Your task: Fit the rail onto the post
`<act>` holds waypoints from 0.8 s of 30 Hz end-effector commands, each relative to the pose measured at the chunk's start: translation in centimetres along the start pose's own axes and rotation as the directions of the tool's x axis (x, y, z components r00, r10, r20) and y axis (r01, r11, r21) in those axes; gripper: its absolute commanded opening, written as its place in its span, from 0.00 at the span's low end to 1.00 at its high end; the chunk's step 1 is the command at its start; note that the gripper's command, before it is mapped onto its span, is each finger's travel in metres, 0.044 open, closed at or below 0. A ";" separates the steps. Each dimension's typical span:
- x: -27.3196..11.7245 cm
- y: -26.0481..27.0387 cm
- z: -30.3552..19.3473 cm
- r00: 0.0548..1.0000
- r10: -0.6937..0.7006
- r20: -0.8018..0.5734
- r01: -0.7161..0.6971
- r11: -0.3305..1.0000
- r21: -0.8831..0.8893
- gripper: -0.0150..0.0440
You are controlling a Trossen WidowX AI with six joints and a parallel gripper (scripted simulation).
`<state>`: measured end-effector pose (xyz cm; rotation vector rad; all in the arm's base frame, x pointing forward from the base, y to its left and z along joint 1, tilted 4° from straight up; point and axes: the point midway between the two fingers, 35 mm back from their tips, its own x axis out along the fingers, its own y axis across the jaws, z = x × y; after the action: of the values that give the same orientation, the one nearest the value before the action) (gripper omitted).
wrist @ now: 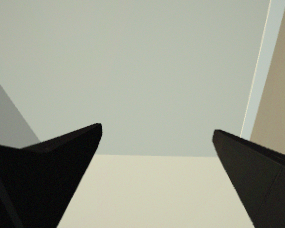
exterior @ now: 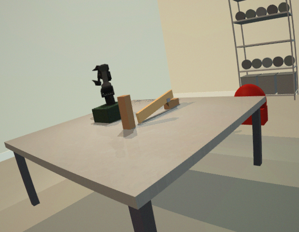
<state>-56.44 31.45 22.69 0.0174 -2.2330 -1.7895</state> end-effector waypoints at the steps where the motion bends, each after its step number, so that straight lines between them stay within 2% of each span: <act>1: -5.0 1.7 5.2 0.987 -0.011 0.161 0.029 0.993 -0.111 1.00; 7: -13.1 3.7 11.2 0.927 -0.026 0.373 0.119 0.966 -0.229 1.00; 13: -22.2 5.5 15.5 0.825 -0.044 0.564 0.251 0.921 -0.297 1.00; 24: -40.6 7.2 19.4 0.521 -0.110 0.847 0.595 0.758 -0.267 1.00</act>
<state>-26.03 57.52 18.36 -0.5848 -2.2071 -2.9437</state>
